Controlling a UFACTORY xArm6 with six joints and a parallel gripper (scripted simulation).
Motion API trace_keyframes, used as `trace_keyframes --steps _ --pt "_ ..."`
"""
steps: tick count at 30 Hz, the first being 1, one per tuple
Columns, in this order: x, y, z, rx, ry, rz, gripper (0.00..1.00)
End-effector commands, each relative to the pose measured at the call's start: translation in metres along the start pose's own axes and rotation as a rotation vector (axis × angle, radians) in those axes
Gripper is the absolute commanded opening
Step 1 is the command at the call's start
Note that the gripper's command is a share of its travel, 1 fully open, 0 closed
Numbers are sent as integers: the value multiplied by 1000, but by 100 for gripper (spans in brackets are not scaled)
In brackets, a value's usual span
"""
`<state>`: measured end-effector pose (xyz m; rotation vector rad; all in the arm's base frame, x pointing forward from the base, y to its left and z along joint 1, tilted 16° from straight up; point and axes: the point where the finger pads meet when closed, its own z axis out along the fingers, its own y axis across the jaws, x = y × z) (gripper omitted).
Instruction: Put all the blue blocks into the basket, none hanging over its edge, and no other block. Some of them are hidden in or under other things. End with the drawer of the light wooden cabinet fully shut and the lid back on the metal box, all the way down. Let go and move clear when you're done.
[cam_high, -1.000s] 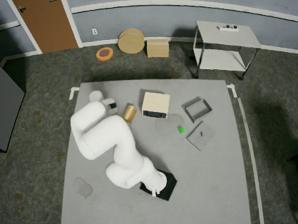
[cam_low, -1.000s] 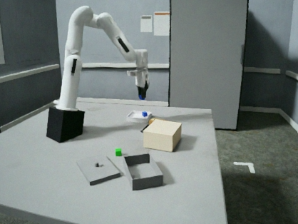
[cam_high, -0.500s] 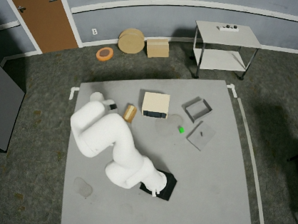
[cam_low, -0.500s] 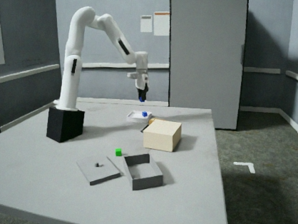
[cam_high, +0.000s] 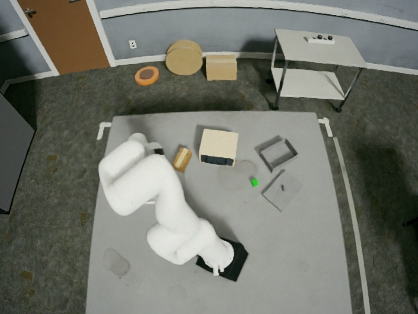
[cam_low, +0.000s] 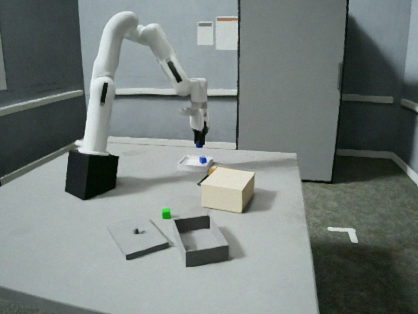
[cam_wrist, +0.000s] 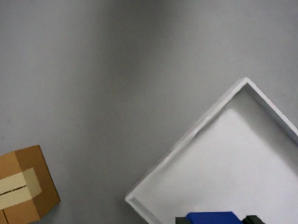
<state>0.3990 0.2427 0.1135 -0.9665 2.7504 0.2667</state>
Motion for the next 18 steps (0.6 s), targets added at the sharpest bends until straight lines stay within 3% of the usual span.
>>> trace_keyframes --steps 1,18 --pt "-2 0 9 0 -4 0 0" --pt "-2 0 42 0 -4 0 0"
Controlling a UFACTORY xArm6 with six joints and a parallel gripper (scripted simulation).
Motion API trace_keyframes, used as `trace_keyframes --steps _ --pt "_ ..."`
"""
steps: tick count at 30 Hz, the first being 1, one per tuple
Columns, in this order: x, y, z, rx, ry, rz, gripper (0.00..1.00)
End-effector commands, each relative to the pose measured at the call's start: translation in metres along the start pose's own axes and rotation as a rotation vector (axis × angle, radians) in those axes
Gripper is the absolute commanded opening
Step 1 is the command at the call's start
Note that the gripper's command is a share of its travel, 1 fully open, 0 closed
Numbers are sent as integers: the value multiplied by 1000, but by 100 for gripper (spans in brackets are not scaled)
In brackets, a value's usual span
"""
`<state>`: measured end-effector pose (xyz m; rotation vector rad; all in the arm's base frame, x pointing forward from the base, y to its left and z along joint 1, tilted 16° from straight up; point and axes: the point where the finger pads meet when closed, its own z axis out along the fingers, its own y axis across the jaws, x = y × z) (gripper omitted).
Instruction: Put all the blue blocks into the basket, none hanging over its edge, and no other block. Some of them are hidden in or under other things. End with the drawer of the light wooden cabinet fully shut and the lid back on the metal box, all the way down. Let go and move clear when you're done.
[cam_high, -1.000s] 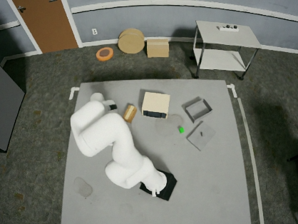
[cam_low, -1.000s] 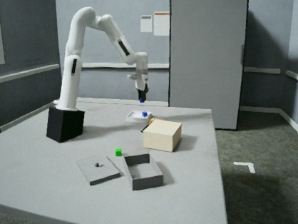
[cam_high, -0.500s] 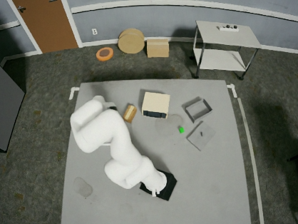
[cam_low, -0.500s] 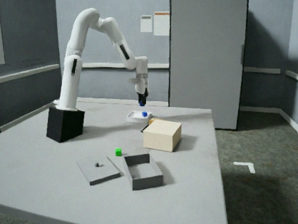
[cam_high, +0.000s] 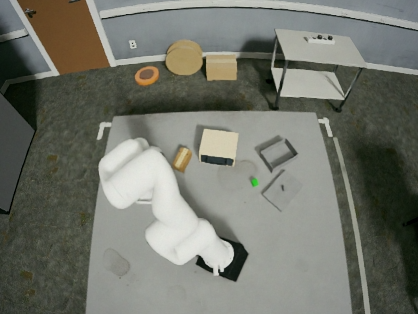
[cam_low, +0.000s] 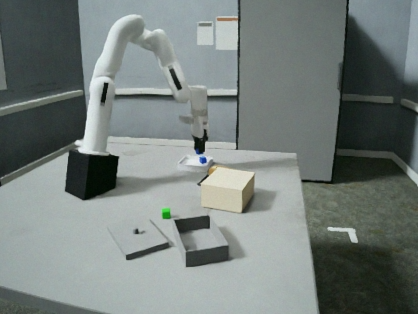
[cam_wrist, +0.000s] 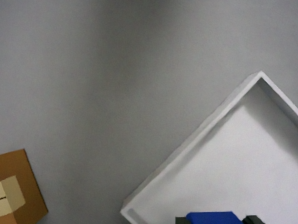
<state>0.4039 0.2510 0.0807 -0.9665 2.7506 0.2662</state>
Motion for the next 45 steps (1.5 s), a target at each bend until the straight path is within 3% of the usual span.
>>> trace_keyframes --steps 1,24,45 --pt "-2 0 10 0 -4 0 0" --pt "-2 0 45 0 -4 0 0" --pt "-2 0 59 0 -4 0 0"
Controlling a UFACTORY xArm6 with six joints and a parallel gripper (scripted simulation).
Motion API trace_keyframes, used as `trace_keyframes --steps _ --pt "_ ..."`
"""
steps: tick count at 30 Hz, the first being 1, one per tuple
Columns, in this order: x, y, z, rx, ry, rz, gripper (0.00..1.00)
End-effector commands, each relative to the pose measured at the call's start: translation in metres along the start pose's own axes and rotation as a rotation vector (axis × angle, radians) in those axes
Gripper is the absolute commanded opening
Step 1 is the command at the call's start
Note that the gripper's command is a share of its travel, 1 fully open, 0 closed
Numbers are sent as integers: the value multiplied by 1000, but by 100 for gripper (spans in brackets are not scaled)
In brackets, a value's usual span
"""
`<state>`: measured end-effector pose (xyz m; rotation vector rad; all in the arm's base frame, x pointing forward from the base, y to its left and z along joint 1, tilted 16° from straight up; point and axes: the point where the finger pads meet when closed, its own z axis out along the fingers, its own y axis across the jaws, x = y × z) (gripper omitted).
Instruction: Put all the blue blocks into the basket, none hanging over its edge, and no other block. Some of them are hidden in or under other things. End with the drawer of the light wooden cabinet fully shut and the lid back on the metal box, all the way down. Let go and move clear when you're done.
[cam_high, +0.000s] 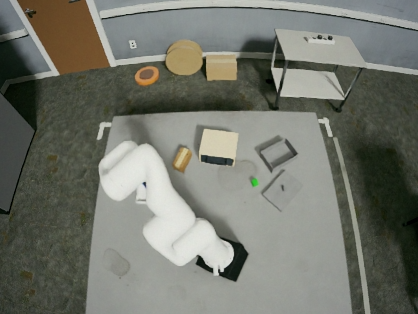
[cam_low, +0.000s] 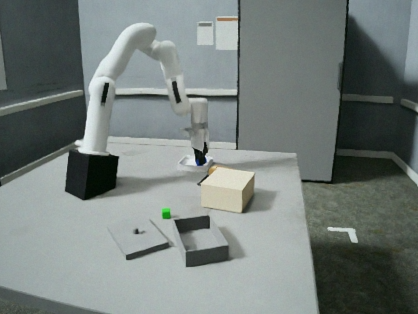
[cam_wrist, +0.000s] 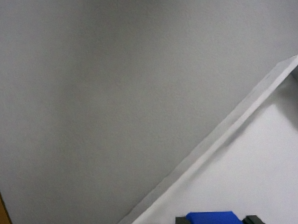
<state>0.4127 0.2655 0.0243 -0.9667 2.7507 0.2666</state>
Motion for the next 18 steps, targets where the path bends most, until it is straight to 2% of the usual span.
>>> trace_keyframes --steps 1,18 --pt "-2 0 1 0 -4 0 0" --pt "-2 0 2 0 -4 0 0"
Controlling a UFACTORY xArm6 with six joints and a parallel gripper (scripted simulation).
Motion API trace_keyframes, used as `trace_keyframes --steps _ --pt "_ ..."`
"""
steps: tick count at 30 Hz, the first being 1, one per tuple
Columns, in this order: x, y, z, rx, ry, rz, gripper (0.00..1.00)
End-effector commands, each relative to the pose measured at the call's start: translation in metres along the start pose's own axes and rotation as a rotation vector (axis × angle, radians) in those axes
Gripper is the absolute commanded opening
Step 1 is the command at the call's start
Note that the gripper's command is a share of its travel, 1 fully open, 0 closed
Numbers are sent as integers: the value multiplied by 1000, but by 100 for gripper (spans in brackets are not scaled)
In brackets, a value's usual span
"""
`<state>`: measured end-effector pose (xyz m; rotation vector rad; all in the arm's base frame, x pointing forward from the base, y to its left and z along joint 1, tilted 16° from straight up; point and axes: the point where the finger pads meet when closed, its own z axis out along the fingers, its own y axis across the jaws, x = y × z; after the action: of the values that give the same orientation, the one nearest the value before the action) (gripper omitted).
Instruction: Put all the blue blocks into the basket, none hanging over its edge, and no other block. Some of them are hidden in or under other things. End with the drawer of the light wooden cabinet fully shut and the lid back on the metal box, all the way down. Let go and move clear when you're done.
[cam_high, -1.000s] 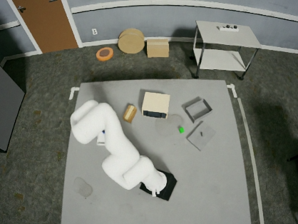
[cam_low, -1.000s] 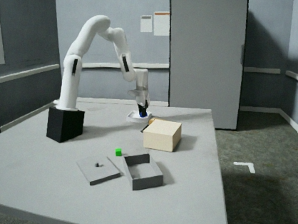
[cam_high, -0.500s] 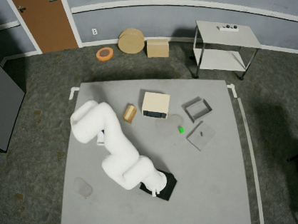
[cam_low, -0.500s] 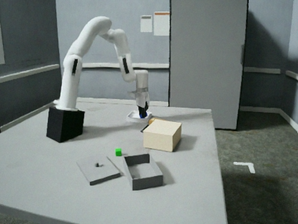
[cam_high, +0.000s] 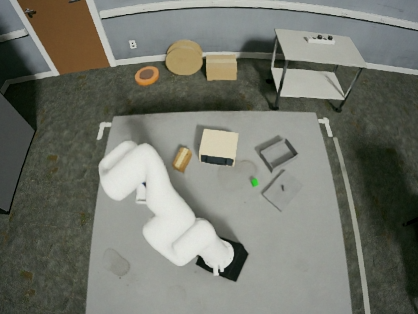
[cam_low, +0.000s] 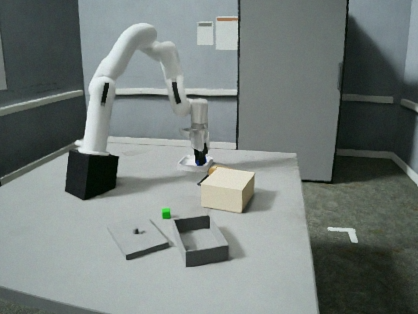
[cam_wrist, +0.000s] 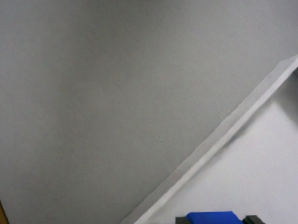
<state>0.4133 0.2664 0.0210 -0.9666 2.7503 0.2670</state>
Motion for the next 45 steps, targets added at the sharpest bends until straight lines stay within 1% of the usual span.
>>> trace_keyframes --steps 1,8,9,45 --pt "-2 0 -1 1 -4 0 0" --pt "-2 0 -1 1 -4 0 0" --pt "-2 0 -1 1 -4 0 46" --pt "-2 0 -1 1 -4 0 46"
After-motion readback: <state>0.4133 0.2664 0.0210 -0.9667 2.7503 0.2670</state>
